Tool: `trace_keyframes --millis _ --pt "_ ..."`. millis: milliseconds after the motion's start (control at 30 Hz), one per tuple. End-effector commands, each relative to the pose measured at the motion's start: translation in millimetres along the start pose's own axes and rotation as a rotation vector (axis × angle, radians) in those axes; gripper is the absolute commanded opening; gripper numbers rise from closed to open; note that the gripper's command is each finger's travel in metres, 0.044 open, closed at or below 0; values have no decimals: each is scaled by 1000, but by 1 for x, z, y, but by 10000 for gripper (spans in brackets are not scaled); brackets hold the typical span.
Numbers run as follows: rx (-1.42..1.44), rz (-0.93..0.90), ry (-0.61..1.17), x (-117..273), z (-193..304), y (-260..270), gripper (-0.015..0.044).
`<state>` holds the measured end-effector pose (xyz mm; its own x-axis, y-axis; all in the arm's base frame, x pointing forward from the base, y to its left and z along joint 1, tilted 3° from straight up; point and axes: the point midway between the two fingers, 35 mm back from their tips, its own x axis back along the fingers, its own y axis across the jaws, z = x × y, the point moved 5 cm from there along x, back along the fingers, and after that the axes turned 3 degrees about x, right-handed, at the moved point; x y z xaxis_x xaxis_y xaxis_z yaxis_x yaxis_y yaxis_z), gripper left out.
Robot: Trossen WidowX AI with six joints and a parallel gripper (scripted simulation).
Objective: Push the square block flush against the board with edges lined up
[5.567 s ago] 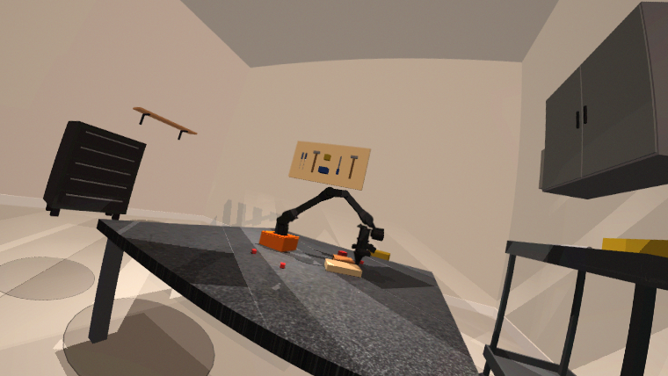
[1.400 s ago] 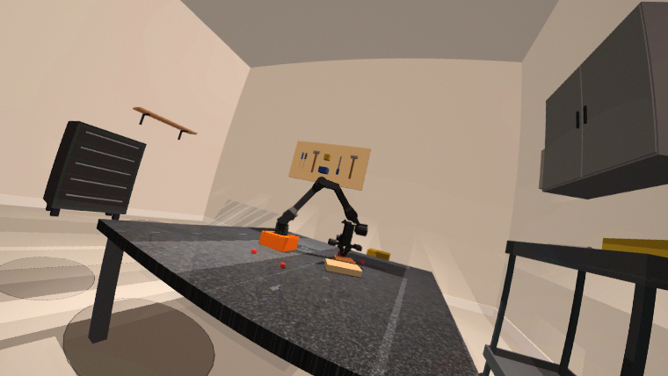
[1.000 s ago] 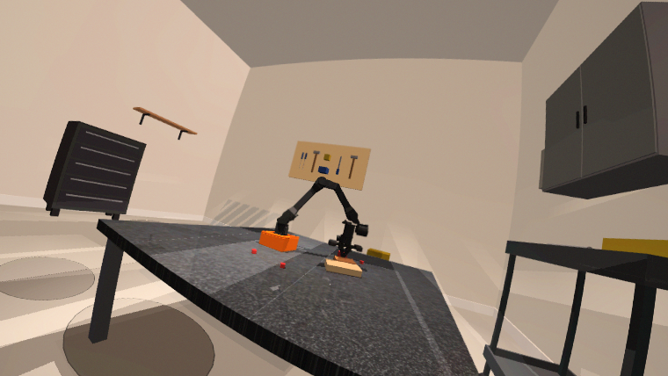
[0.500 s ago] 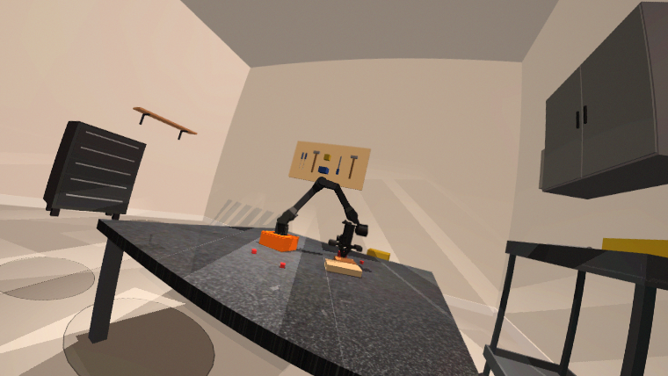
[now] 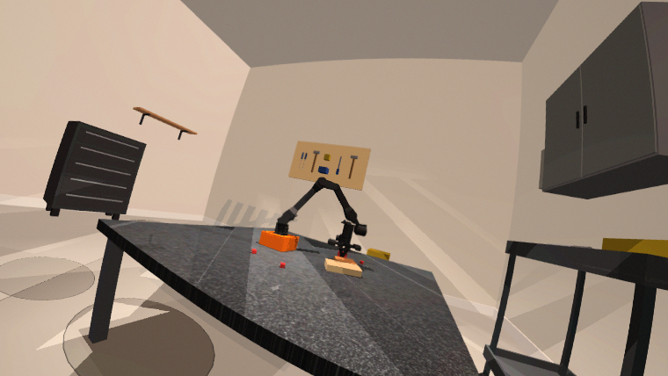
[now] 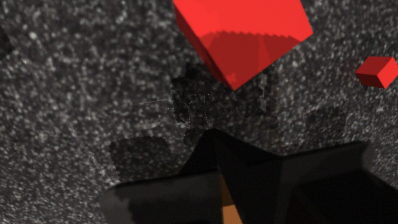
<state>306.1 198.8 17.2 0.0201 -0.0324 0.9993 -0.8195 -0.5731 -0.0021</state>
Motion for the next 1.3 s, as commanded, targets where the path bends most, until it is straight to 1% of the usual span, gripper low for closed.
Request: trace_keyframes --millis 0,200,233,267,333,400,633,1267 --pt "-2 3 1 0 -8 0 0" --pt "-2 3 1 0 -17 0 0" --pt "0 0 0 3 -11 0 0" --pt "0 0 0 12 -11 -1 0" --pt "-1 2 1 43 -11 -1 0" --pt "-2 3 1 55 -11 0 0" --pt "-8 3 1 55 -11 0 0" --pt "-642 4 0 55 -6 0 0"
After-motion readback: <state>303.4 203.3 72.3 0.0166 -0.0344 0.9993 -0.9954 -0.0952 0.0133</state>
